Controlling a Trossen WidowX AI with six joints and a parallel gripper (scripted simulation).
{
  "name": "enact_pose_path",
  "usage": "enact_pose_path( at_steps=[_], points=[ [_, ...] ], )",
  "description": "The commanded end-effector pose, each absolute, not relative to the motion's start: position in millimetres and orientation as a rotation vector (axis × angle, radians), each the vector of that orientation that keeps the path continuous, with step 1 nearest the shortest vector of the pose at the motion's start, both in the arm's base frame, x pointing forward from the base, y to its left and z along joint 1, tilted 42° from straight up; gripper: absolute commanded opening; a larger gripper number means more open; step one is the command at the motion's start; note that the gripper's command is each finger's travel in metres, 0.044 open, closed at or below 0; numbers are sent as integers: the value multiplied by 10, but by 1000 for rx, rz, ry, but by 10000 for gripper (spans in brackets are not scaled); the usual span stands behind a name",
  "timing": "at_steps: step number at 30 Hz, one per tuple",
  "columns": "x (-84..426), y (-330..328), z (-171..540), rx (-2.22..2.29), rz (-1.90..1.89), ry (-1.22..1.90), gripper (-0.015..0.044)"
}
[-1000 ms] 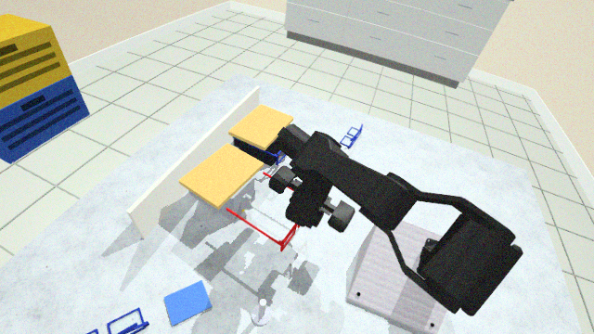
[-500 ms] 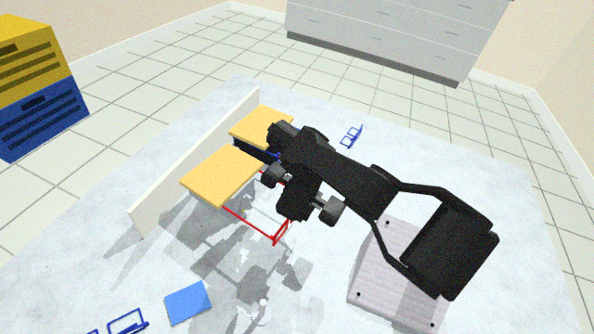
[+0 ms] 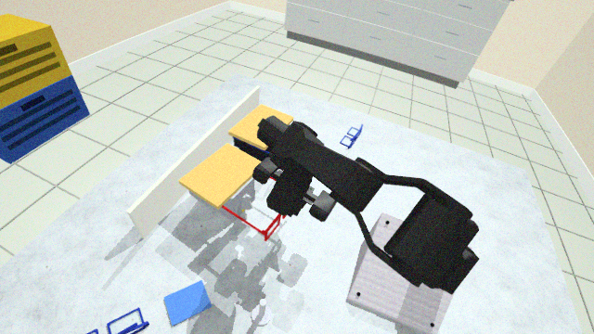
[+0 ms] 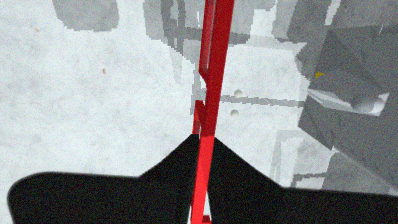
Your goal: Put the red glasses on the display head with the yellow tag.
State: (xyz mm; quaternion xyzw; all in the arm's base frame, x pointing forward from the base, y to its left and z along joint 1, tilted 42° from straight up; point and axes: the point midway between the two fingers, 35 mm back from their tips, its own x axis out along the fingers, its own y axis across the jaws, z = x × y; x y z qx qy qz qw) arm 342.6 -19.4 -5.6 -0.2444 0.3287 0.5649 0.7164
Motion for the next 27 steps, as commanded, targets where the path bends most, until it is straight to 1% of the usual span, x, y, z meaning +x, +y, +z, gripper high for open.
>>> enact_pose_path(
  at_steps=[1, 27],
  points=[
    [3506, -201, -50, -536, 1248, 723, 0],
    [3877, -269, -78, -538, 1248, 721, 0]
  ],
)
